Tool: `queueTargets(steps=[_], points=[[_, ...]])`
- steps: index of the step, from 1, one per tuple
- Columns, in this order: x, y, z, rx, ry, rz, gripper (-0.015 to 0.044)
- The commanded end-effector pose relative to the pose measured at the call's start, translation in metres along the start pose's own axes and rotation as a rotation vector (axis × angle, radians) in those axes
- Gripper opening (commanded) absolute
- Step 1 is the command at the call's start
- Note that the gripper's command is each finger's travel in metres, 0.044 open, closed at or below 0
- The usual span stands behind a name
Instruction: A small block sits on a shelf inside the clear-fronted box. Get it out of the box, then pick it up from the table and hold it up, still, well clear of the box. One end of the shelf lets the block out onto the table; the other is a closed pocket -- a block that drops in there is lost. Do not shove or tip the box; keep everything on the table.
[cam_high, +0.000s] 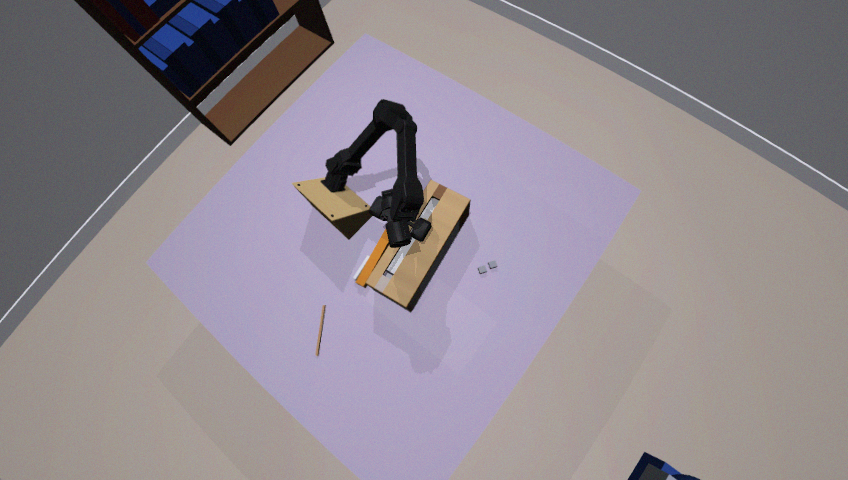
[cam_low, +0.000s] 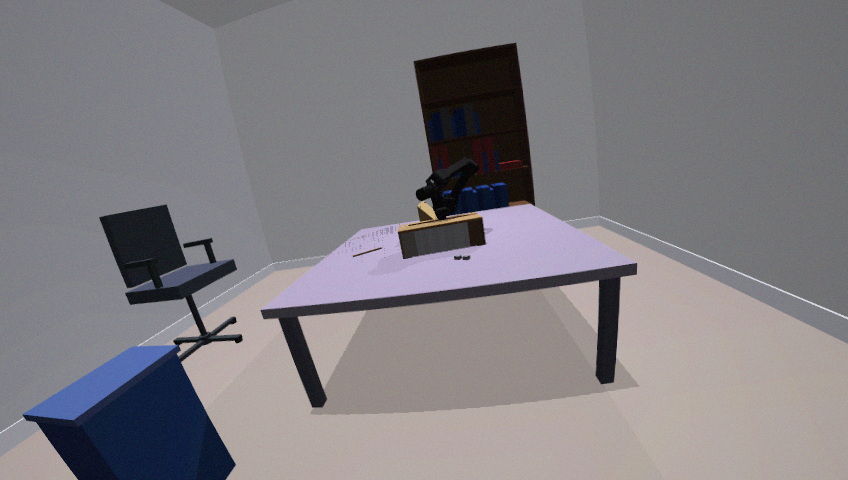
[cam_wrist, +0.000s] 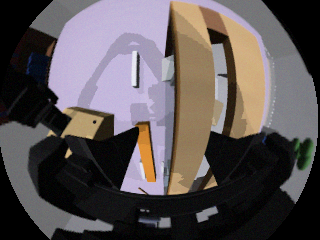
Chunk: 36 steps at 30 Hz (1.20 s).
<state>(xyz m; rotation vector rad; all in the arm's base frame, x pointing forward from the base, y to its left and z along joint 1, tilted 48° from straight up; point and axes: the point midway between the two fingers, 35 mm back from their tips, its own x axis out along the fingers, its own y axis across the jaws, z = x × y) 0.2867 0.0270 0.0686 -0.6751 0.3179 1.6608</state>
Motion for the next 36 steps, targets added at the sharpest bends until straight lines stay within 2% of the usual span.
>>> queueTargets(steps=[1,25,36], points=[[0.000,-0.001,0.003,-0.007,0.003,-0.001,0.0400],[0.002,-0.001,0.027,-0.007,0.002,-0.001,0.0400],[0.001,-0.001,0.016,-0.007,0.003,-0.001,0.0400]])
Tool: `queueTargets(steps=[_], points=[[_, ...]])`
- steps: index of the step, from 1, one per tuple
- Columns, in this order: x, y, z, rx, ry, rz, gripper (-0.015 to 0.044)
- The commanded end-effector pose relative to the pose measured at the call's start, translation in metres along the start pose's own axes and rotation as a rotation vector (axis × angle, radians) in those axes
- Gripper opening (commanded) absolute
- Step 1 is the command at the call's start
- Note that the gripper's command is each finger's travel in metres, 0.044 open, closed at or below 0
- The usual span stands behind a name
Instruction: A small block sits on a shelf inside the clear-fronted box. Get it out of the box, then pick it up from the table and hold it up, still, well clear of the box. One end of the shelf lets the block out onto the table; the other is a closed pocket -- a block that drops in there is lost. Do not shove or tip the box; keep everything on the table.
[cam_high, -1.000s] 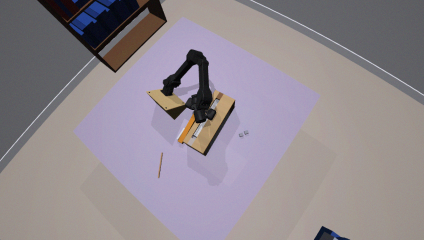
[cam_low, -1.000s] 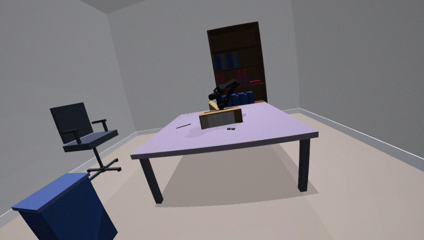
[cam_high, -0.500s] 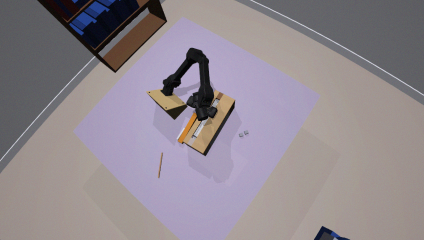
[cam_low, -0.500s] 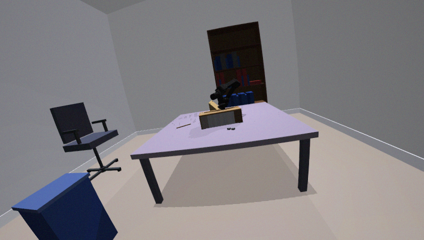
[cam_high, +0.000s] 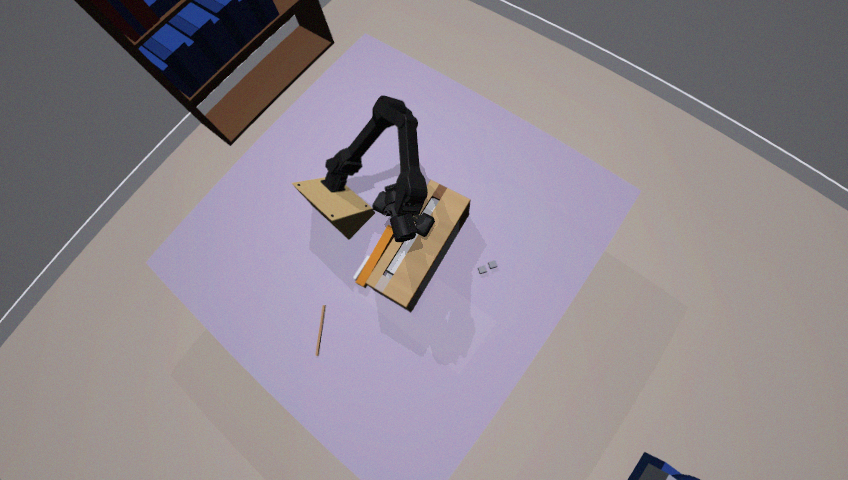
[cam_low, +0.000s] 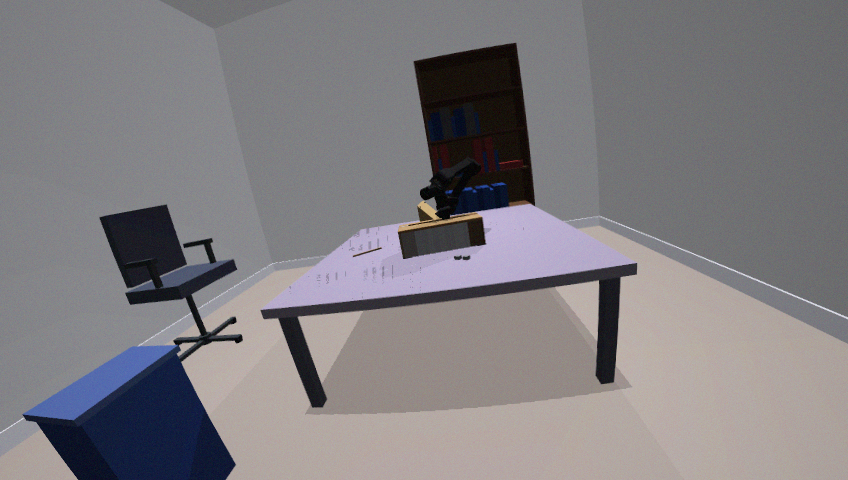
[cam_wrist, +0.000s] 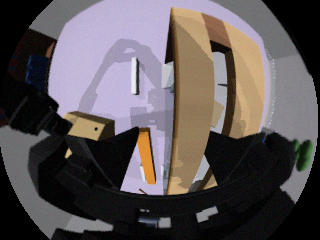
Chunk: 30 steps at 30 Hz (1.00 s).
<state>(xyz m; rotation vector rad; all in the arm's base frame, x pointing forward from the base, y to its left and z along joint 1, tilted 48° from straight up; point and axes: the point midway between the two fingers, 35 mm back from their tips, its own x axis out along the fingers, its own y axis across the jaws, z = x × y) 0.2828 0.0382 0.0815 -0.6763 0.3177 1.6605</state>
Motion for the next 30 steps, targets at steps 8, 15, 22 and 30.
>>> queueTargets(steps=[8,15,22,30], points=[[0.000,-0.001,0.005,-0.006,0.002,-0.001,0.0400],[0.001,-0.001,0.012,-0.006,0.002,-0.001,0.0400],[0.002,-0.001,0.019,-0.006,0.001,-0.001,0.0400],[0.003,-0.001,0.027,-0.006,0.001,-0.001,0.0400]])
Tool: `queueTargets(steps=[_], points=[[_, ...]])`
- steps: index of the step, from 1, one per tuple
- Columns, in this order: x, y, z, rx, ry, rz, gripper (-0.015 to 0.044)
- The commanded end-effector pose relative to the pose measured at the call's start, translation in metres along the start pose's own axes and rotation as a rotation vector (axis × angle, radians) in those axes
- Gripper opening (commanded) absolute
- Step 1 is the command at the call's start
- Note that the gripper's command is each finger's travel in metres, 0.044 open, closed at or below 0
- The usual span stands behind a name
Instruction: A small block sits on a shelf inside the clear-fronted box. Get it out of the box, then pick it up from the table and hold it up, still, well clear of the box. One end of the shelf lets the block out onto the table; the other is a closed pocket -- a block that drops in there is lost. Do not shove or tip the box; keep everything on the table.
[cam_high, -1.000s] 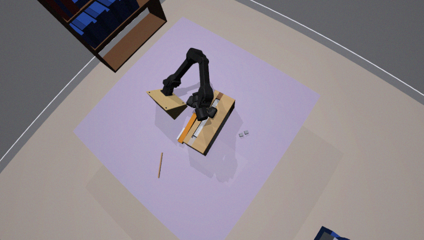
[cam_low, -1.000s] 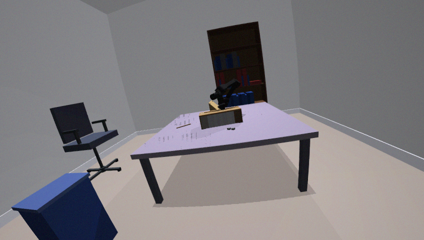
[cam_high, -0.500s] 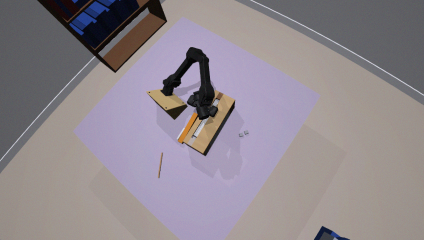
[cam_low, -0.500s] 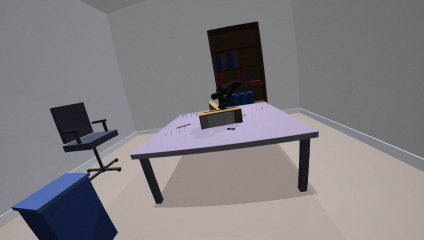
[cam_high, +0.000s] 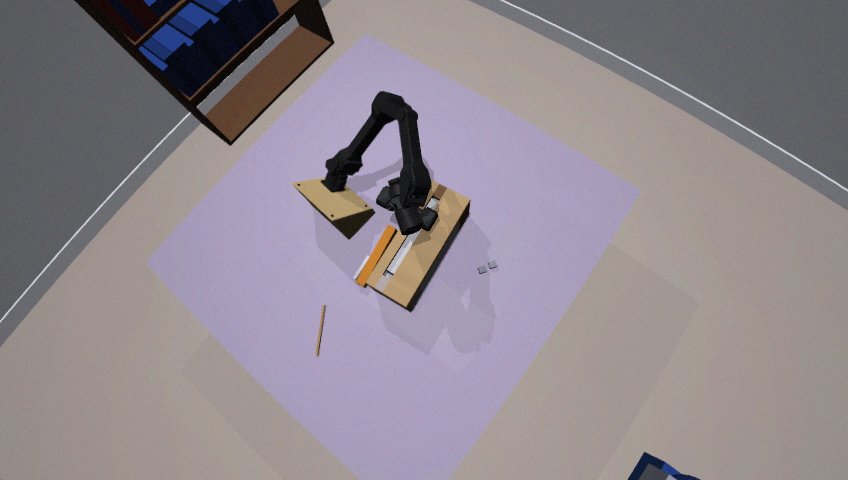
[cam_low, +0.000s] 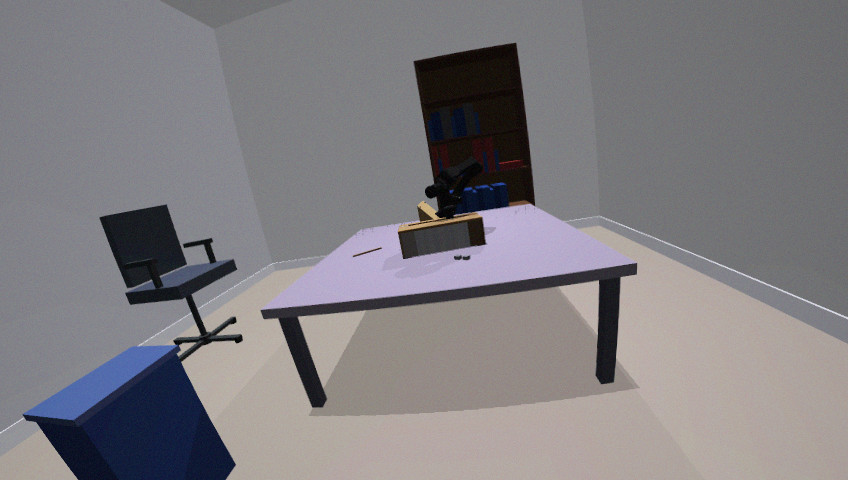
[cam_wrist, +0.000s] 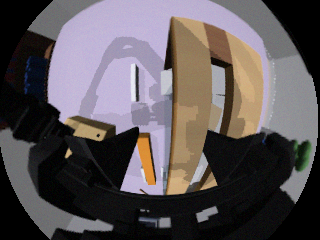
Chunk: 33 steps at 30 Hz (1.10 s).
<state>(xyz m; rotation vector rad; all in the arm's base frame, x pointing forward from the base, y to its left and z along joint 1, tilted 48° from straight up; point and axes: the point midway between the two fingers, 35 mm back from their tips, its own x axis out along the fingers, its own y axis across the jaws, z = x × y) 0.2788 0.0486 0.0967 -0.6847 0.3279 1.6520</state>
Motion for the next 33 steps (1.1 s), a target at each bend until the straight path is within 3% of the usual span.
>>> queueTargets(steps=[1,33], points=[[0.003,0.000,0.009,-0.009,-0.012,0.003,0.0400],[0.006,0.000,0.041,-0.009,-0.013,0.003,0.0400]])
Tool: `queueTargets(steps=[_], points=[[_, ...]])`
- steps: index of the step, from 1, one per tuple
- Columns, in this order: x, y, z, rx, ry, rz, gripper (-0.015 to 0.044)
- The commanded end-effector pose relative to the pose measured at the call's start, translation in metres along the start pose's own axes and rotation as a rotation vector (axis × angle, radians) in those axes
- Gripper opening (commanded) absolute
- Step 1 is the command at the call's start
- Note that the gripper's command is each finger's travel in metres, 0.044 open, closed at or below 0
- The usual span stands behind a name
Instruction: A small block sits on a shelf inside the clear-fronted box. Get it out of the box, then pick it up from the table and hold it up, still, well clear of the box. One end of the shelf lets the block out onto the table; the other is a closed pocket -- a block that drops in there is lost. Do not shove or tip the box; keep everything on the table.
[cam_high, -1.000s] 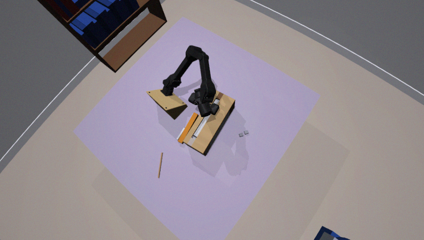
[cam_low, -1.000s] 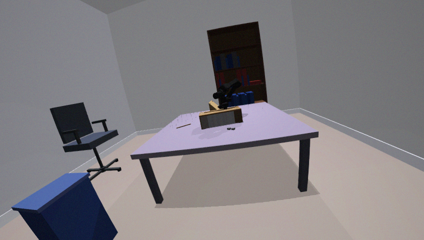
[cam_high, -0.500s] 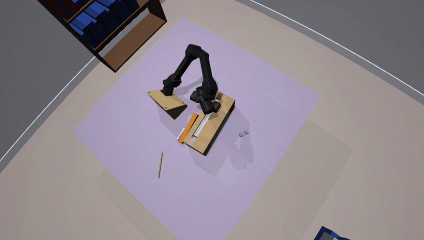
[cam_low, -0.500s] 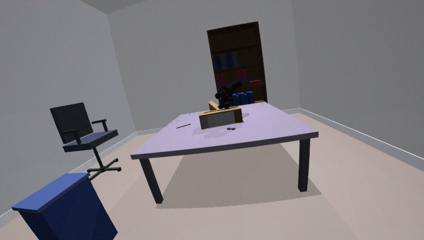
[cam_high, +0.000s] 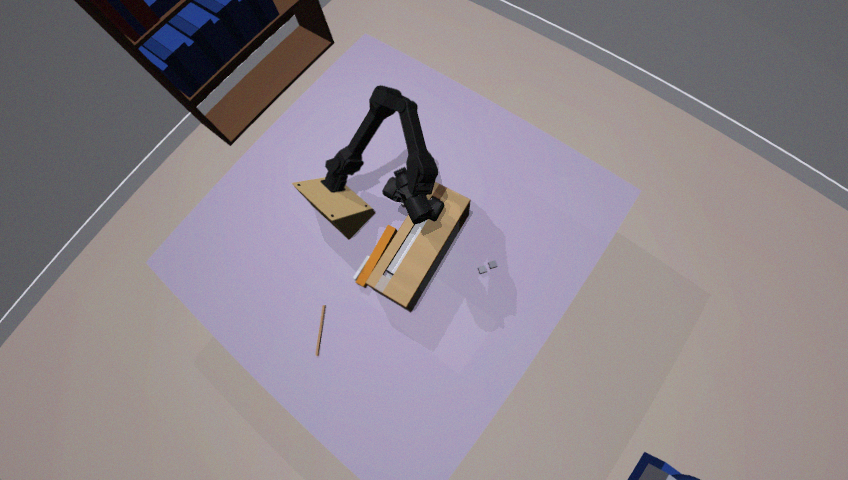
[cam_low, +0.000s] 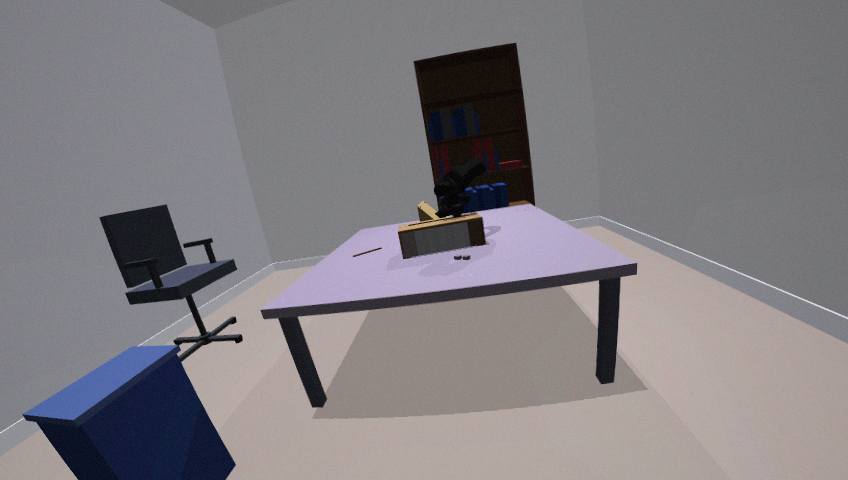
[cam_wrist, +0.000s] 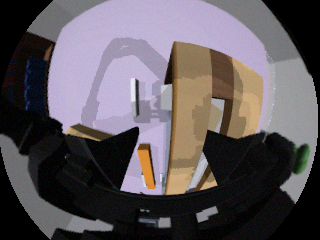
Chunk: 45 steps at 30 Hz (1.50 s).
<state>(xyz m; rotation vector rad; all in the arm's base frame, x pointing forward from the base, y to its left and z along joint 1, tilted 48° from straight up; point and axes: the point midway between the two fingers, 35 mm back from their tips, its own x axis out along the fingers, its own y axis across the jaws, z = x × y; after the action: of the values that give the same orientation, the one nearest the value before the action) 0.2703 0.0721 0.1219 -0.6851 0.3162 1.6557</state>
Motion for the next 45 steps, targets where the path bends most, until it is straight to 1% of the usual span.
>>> queueTargets(steps=[1,24,28,32,37,38,39,41,43,45], points=[[0.002,0.001,0.007,0.000,-0.006,0.004,0.0400],[0.003,0.000,0.026,0.000,-0.005,0.003,0.0400],[-0.014,-0.009,-0.003,0.005,0.012,-0.002,0.0400],[-0.043,-0.014,-0.054,0.011,0.024,-0.007,0.0400],[-0.079,-0.001,-0.121,0.009,0.007,-0.015,0.0400],[-0.083,0.002,-0.127,0.008,0.003,-0.016,0.0400],[-0.066,-0.009,-0.097,0.010,0.015,-0.015,0.0400],[-0.067,-0.009,-0.094,0.070,0.018,-0.020,0.0348],[-0.068,-0.009,-0.087,0.234,0.024,-0.036,0.0295],[-0.070,-0.009,-0.080,0.413,0.026,-0.055,0.0285]])
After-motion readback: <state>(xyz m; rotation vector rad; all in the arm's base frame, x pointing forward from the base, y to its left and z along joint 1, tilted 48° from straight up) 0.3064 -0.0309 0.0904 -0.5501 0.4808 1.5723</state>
